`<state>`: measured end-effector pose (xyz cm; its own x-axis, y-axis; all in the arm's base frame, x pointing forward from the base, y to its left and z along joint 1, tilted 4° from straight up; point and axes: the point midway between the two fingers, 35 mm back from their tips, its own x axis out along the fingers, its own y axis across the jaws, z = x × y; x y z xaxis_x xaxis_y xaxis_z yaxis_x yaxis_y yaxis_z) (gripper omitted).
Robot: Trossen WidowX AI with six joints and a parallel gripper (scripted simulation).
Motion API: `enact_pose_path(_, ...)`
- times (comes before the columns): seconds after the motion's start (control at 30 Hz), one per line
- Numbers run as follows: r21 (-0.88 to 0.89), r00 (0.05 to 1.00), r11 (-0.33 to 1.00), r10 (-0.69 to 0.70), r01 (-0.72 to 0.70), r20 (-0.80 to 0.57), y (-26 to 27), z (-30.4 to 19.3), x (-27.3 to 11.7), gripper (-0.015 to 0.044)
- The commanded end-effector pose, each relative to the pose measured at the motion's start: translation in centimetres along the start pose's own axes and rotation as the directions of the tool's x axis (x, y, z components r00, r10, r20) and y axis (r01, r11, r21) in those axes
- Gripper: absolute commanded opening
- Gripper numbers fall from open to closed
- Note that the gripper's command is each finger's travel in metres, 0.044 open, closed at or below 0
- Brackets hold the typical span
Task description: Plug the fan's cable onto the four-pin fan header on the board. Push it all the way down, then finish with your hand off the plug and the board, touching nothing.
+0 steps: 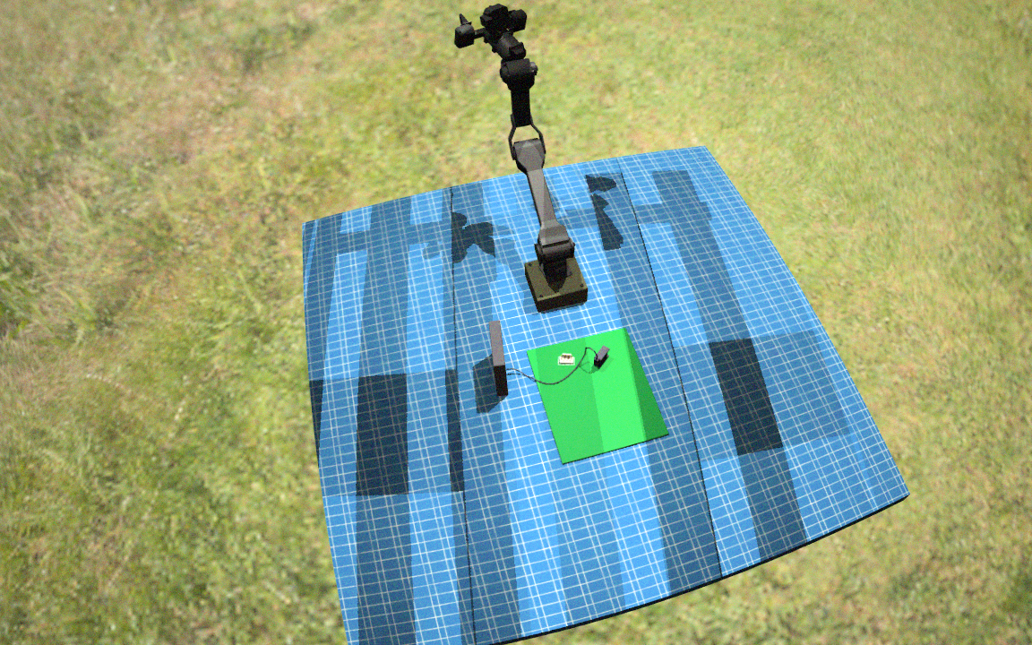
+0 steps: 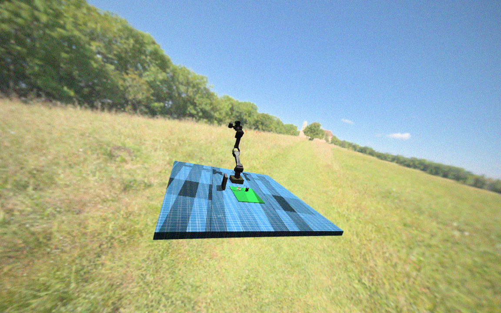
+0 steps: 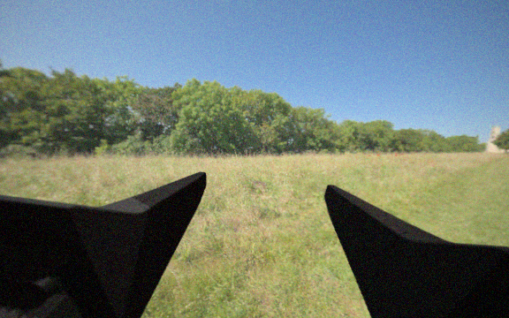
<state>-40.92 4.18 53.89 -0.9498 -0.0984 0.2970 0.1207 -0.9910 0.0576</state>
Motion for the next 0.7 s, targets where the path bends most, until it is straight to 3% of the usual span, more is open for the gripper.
enact_pose_path(0.0,0.0,1.0,1.0,0.0,0.0,0.0,0.0,0.0,0.0,0.0426)
enact_pose_path(0.17,0.015,1.0,1.0,0.0,-0.001,0.024,0.1,0.7,-0.3,0.044)
enact_pose_path(0.5,0.23,0.909,0.964,0.029,-0.136,0.416,3.3,12.7,-7.2,0.044)
enact_pose_path(0.67,0.263,0.861,0.943,0.047,-0.206,0.506,4.3,15.4,-9.4,0.044)
